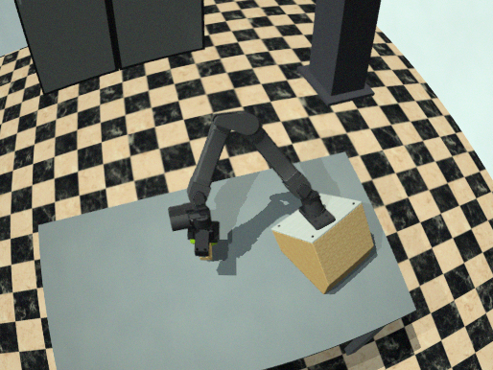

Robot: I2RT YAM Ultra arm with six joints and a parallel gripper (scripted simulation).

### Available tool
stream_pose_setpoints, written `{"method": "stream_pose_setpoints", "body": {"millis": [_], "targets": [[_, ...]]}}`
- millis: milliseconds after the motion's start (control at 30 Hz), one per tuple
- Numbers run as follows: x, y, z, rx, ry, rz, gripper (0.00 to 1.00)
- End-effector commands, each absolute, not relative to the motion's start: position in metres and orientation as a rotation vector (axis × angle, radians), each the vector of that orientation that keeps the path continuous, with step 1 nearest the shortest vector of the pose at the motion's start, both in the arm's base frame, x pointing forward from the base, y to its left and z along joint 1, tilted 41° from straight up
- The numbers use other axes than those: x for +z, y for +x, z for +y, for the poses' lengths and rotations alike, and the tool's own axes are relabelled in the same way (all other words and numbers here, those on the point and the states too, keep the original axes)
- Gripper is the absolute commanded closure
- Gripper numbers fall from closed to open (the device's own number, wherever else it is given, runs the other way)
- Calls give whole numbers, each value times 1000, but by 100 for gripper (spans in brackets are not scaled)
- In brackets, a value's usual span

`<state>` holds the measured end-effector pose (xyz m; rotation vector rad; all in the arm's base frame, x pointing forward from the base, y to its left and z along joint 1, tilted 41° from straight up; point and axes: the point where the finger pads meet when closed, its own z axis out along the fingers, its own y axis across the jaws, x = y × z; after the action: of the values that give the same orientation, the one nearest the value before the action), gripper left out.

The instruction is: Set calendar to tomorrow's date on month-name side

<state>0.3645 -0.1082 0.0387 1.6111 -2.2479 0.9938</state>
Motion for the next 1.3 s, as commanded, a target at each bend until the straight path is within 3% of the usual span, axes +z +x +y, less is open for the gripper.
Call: {"method": "stream_pose_setpoints", "body": {"millis": [0,933,967,1267], "targets": [[54,373,-98,1026,1634,-2273,55],[120,351,-45,1024,1632,-2276,55],[120,351,-45,1024,1632,-2276,0],[120,352,-45,1027,1633,-2280,0]]}}
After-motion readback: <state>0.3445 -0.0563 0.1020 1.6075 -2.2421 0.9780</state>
